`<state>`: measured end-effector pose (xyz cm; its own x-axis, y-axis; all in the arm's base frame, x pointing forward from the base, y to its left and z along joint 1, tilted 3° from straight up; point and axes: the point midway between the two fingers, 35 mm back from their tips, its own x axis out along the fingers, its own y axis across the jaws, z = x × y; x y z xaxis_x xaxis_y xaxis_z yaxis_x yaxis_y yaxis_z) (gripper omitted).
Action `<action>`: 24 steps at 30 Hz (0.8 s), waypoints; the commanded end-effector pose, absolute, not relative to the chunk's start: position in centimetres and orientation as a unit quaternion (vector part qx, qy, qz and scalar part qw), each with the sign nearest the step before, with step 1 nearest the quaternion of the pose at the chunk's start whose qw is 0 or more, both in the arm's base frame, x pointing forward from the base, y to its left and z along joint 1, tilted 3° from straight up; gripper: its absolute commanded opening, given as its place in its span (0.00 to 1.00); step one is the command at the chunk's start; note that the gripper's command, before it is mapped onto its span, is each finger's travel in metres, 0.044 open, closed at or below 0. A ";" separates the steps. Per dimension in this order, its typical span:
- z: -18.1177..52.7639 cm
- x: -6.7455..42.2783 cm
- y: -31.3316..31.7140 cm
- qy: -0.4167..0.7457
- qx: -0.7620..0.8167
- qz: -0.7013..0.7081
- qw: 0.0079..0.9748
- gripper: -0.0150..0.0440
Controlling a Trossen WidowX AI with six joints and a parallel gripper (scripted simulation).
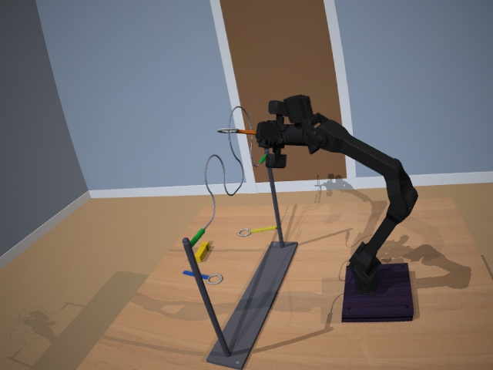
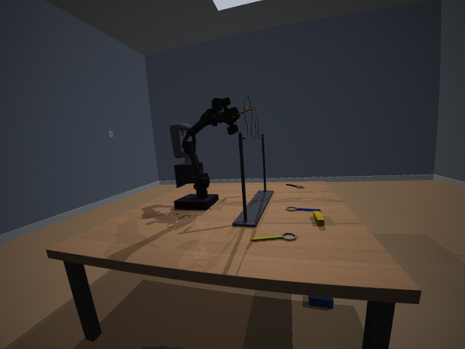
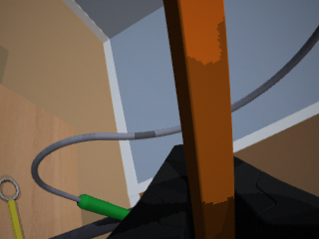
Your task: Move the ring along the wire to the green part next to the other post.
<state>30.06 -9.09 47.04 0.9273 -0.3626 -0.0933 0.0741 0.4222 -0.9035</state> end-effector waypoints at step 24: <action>48.2 29.9 -9.5 0.097 -0.653 -0.172 0.731 0.00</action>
<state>30.06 -9.53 48.00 0.9234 -0.3799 0.0555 0.1160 0.1383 -0.9836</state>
